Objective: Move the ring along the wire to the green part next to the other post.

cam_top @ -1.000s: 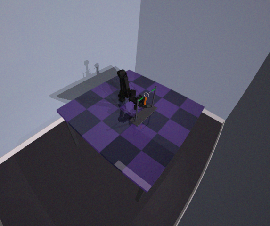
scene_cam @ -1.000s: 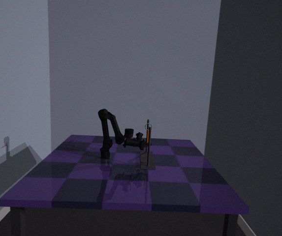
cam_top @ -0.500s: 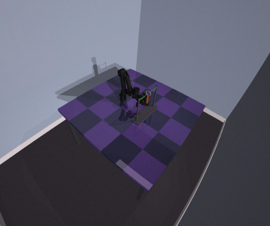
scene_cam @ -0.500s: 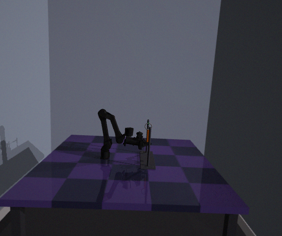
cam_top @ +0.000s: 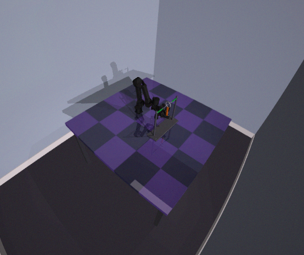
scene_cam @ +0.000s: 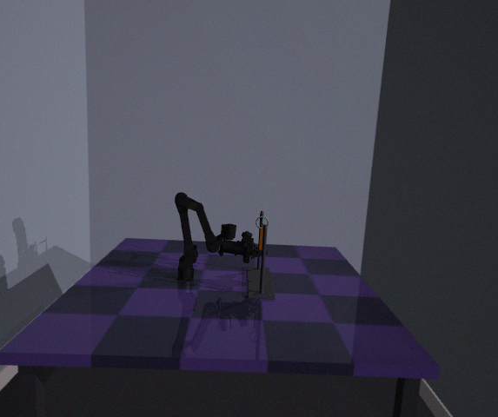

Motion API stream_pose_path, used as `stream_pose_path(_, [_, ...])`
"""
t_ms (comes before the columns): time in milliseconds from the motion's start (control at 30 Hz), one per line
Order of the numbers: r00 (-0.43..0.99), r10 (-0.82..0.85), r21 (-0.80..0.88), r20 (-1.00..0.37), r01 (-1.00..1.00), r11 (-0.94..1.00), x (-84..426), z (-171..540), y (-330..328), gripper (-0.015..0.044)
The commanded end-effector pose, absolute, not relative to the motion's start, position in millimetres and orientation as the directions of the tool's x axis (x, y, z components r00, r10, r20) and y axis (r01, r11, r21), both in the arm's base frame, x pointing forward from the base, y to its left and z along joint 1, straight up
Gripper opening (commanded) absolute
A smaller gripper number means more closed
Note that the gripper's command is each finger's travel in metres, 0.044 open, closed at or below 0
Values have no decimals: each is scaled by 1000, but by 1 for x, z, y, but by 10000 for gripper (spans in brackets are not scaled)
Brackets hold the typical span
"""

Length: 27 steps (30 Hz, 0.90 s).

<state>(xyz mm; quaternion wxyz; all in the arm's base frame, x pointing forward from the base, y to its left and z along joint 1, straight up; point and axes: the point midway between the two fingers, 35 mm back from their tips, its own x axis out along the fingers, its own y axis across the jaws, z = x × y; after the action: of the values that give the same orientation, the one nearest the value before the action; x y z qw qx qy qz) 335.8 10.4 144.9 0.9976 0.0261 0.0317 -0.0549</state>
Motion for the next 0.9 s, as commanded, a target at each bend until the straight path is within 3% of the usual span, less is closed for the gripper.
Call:
stream_pose_path(0, [991,-117,59,-61,120,991,338,147,16,-150])
stream_pose_path(867, [998,-42,22,-55,44,999,340,148,37,-150])
